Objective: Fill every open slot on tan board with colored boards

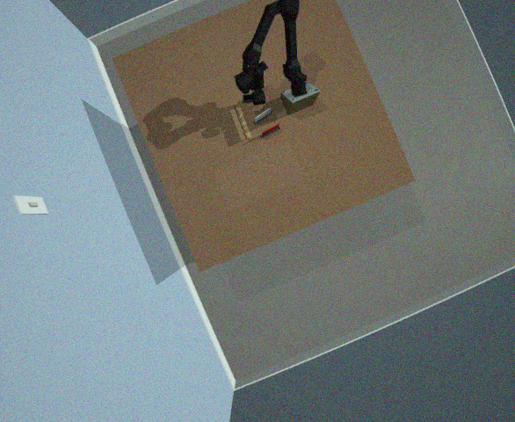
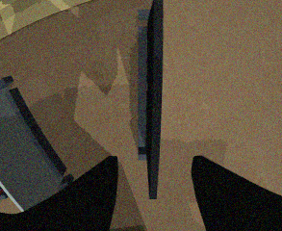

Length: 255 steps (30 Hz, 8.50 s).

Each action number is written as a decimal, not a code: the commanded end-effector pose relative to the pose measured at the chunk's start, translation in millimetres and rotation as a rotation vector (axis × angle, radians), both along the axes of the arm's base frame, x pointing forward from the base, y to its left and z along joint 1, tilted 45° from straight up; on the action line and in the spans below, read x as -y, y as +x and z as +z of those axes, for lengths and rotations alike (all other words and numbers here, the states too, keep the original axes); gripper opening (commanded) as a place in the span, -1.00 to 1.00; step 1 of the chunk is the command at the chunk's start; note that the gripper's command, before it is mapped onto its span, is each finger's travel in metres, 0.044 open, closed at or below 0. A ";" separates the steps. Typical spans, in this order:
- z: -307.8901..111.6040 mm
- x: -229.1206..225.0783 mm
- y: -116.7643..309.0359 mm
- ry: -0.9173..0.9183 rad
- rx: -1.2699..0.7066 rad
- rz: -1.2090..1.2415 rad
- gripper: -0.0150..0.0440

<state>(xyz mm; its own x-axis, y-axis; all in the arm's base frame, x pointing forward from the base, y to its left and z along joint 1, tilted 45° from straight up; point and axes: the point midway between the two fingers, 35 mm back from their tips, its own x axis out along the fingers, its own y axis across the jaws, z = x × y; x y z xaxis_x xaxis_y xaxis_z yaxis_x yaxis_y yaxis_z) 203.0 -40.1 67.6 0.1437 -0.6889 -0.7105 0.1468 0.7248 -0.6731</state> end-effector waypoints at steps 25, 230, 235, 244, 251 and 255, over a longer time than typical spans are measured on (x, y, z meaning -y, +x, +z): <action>-32.7 32.0 5.3 -0.008 -0.007 0.004 0.12; -31.4 -45.1 101.8 -0.036 -0.160 0.165 -0.49; -33.4 -43.1 102.3 -0.036 -0.160 0.165 -0.49; -35.9 -40.7 102.8 -0.037 -0.160 0.165 -0.49; -35.0 -41.6 103.0 -0.032 -0.154 0.160 -0.49; -35.0 -41.6 103.0 -0.032 -0.154 0.160 -0.22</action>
